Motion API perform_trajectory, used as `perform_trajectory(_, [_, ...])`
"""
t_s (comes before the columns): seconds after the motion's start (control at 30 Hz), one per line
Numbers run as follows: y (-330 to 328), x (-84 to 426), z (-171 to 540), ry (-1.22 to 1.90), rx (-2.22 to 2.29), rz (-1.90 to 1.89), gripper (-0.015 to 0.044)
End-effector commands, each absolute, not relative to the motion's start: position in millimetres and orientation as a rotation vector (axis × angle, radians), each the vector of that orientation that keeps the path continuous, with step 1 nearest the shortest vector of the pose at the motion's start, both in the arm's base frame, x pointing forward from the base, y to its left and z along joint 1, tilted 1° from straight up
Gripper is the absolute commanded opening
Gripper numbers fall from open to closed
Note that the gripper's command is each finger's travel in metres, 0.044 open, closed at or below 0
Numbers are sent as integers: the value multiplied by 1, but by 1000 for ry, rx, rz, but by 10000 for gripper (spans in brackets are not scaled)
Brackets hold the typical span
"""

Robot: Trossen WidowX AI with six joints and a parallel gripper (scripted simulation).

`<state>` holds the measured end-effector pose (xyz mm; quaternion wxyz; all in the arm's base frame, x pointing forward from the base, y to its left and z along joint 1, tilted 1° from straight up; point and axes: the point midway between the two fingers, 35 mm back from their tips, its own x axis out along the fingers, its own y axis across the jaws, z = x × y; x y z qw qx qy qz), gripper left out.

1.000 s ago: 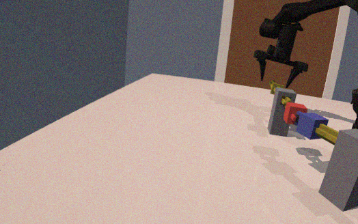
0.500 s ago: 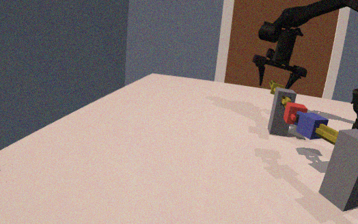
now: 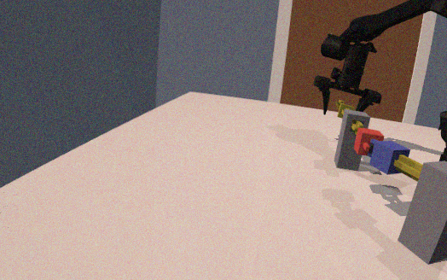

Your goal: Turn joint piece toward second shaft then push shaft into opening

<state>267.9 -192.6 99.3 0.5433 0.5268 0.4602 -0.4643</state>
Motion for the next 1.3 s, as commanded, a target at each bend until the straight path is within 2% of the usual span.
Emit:
perform_trajectory(0.0, [-193,268,98,1089,1250,-1107,335])
perform_trajectory(0.3, [-193,268,98,1089,1250,-1107,102])
perform_trajectory(0.63, [-193,268,98,1089,1250,-1107,102])
perform_trajectory(0.67, [-193,268,98,1089,1250,-1107,76])
perform_trajectory(0.73, [-193,268,98,1089,1250,-1107,67])
perform_trajectory(1.27, [-193,268,98,1092,1251,-1103,67])
